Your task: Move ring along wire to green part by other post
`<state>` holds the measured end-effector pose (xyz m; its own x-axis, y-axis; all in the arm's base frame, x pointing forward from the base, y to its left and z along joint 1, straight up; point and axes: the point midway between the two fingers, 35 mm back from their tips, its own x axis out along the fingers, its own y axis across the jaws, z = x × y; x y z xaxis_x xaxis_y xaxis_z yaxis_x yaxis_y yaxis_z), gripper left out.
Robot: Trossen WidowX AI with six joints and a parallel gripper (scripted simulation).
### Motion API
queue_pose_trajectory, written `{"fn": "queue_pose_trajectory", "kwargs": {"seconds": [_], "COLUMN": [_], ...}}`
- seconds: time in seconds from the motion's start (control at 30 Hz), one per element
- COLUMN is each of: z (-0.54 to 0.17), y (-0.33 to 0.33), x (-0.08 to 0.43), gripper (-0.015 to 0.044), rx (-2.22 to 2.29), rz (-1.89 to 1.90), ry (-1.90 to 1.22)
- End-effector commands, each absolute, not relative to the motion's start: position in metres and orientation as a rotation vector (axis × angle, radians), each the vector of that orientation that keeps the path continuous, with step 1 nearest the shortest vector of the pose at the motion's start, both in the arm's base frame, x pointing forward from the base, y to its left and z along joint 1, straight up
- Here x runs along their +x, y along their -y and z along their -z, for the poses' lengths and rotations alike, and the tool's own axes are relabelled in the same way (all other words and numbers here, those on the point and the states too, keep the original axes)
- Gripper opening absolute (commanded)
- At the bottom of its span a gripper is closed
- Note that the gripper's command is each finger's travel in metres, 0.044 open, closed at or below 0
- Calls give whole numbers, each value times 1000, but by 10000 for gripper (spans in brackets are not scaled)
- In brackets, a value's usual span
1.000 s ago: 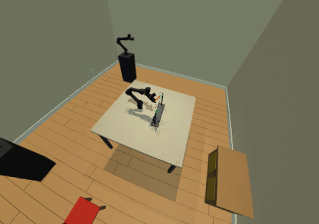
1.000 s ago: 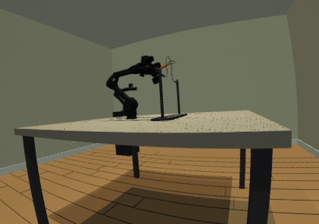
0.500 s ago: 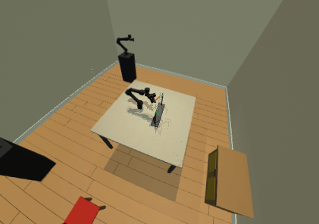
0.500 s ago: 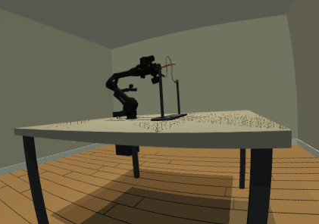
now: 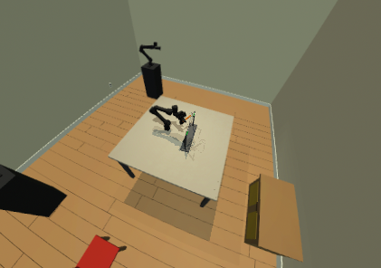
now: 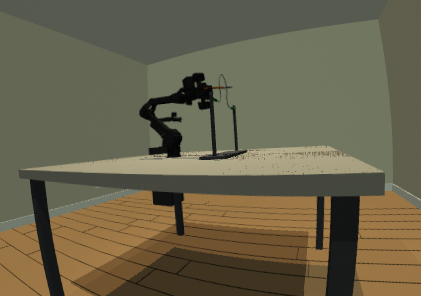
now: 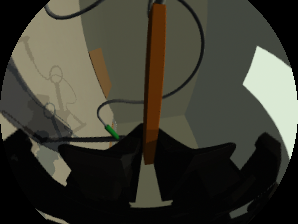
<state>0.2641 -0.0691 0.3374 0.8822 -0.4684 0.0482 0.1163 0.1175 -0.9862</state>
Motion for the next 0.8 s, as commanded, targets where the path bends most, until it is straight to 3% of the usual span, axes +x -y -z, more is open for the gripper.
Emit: {"fn": "queue_pose_trajectory", "kwargs": {"seconds": [0.0,0.77], "z": [-336,-346], "y": [70,70], "x": [264,264], "gripper": [-150,-150], "rx": [-1450,-1662], "rz": [447,509], "ry": [-295,-236]}}
